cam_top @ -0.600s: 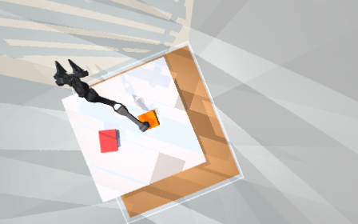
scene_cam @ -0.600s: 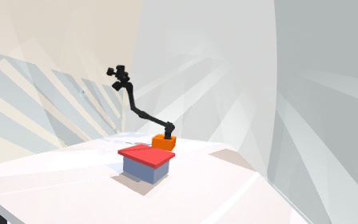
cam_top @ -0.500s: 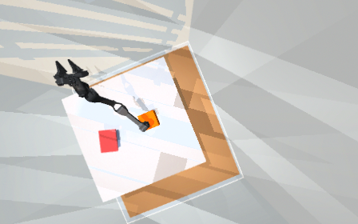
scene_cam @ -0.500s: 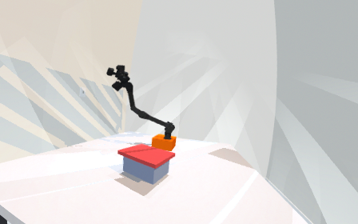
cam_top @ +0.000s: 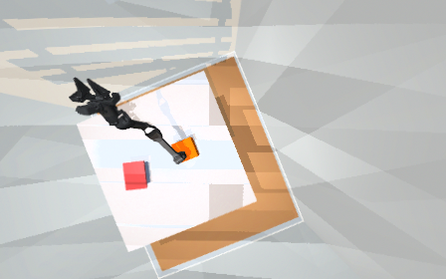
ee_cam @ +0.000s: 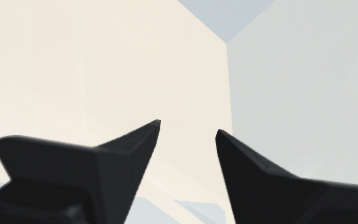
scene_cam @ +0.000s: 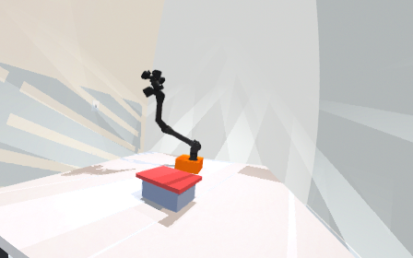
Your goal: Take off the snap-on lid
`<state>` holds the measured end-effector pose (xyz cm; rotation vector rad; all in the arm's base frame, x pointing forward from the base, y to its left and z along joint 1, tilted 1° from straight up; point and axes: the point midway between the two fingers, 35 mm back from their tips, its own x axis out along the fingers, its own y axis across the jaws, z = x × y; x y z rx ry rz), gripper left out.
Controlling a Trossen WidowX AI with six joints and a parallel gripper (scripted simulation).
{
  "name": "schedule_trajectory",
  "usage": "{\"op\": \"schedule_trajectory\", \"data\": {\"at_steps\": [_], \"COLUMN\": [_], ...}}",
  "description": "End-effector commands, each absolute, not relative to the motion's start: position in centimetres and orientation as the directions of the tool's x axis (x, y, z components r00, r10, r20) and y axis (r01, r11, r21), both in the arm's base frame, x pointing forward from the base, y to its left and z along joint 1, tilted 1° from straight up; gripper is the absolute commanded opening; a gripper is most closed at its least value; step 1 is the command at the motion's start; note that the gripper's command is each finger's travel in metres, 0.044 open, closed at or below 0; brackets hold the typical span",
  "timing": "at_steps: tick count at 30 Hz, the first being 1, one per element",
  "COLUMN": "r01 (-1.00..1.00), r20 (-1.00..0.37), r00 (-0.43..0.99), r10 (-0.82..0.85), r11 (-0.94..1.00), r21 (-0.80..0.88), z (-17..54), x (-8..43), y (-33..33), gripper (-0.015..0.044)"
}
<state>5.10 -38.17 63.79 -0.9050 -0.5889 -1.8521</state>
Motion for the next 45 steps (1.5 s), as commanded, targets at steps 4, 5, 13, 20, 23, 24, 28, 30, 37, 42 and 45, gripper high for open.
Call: {"op": "schedule_trajectory", "data": {"at_steps": [4,5,13,20,23,24,28,30,37,42,45], "r01": [0.856,0.847,0.77,0.683,0.653,0.643,0.562,0.528,0.444,0.381,0.362], "r20": [0.897,0.908,0.964,0.959,0.946,0.942,0.896,0.862,0.743,0.609,0.556], "r00": [-0.292,-0.292,-0.265,-0.179,-0.142,-0.13,-0.03,0.028,0.197,0.356,0.413], "r10": [-0.333,-0.299,-0.035,0.22,0.293,0.311,0.442,0.506,0.64,0.709,0.721], "r11": [-0.51,-0.522,-0.609,-0.674,-0.69,-0.696,-0.734,-0.74,-0.734,-0.705,-0.69], "r21": [0.089,0.101,0.19,0.282,0.311,0.319,0.381,0.417,0.514,0.598,0.626], "z": [67.8,68.2,70.4,70.5,70.2,70.1,68.7,67.7,64.0,59.8,58.2], "x": [0.5,-0.1,-3.0,-3.4,-3.1,-2.9,-1.5,-0.4,3.4,7.5,9.1], "y": [-30.0,-28.7,-18.5,-8.3,-5.3,-4.6,1.1,4.0,10.9,15.6,16.9], "gripper": [0.0235,0.0235,0.0235,0.0235,0.0235,0.0235,0.0235,0.0235,0.0235,0.0235,0.0235]}}
